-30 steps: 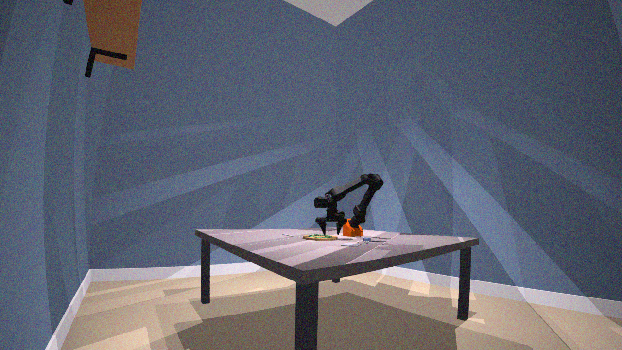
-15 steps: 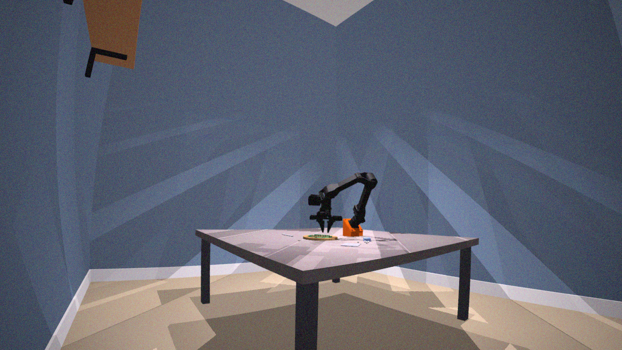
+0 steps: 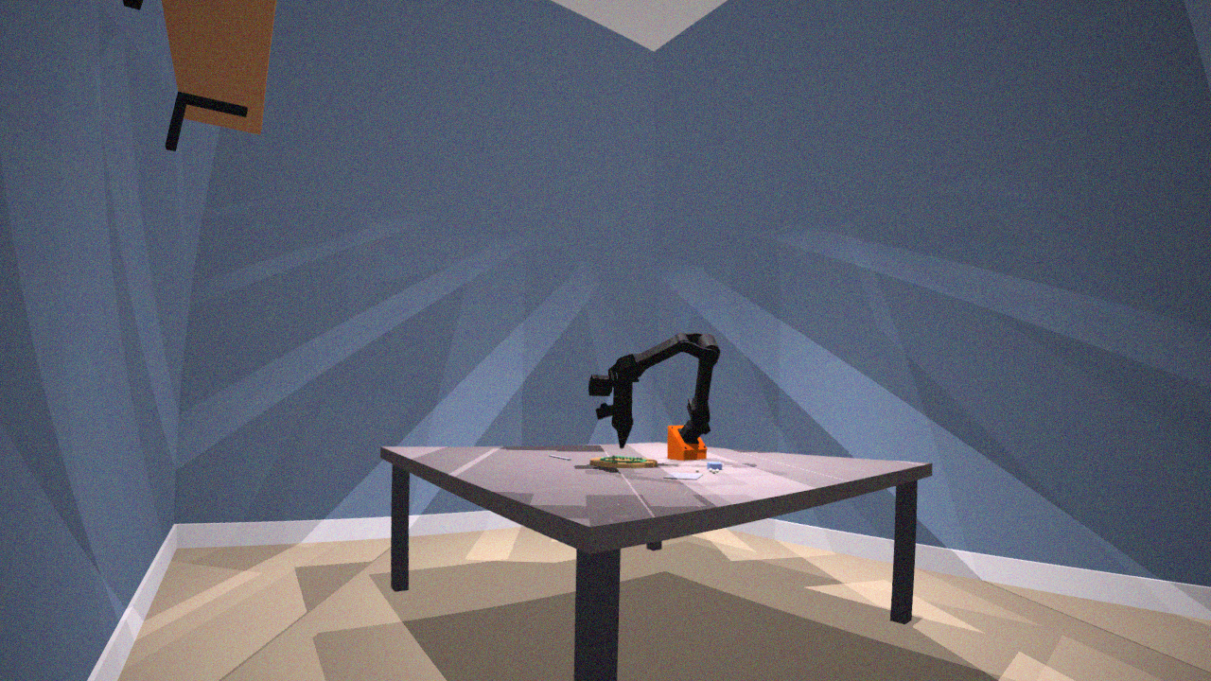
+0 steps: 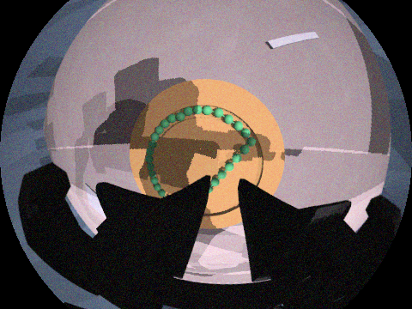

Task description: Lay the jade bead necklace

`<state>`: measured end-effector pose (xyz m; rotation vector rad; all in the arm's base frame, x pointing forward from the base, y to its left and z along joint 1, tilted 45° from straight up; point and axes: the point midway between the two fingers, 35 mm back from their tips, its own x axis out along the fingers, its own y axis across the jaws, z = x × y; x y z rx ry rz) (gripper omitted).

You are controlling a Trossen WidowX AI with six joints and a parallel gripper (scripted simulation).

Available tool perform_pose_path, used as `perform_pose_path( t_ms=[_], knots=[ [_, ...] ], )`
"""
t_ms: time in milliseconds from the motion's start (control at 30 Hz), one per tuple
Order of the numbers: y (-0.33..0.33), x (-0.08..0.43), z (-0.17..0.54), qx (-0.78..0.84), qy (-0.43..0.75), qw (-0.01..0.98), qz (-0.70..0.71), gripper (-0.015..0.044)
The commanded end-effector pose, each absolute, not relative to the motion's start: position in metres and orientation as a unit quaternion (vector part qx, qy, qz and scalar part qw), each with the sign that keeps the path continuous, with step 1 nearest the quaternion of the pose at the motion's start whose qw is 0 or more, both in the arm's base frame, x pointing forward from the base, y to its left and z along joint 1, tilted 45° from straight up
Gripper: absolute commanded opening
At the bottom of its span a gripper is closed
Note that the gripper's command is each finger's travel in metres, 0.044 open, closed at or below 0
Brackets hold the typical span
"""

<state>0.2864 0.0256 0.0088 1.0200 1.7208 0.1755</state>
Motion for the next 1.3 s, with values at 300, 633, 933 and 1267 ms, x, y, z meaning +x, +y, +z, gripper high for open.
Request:
perform_pose_path(
  t_ms=[300,633,933,1267],
  knots=[
    [0.0,0.296,-0.006,0.575,0.709,0.374,-0.16,0.012],
    [0.005,0.298,-0.012,0.575,0.707,0.381,-0.157,0.012],
    [0.012,0.298,-0.019,0.575,0.707,0.379,-0.158,0.012],
    [0.024,0.295,-0.031,0.576,0.709,0.375,-0.159,0.012]
  ],
)
